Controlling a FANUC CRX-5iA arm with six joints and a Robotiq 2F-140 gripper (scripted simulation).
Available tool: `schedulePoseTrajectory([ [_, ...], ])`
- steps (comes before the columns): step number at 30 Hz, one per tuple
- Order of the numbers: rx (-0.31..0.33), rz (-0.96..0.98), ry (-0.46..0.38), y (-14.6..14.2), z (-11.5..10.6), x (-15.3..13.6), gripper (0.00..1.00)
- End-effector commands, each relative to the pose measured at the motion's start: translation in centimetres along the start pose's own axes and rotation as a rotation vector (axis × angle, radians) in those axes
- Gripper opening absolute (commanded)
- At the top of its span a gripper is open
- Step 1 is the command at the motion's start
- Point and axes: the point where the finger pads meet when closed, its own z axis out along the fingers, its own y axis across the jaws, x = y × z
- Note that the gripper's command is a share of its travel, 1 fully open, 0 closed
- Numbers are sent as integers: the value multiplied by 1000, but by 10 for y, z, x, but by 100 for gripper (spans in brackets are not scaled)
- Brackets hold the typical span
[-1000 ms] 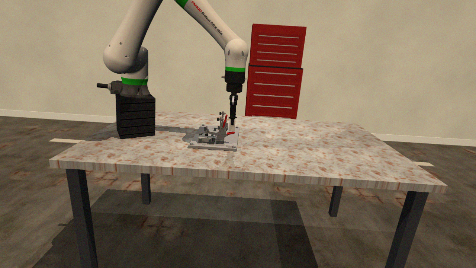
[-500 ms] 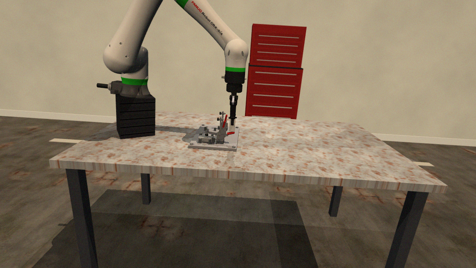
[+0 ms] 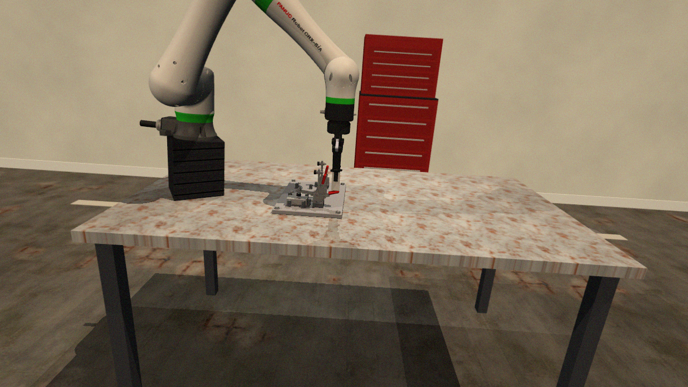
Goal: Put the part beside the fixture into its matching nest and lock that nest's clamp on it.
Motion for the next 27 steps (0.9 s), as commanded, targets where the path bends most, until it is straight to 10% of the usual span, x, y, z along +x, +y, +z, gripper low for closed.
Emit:
schedulePoseTrajectory([
  [1,0,0,0,0,0,0,0],
  [27,0,0,0,0,3,0,0],
])
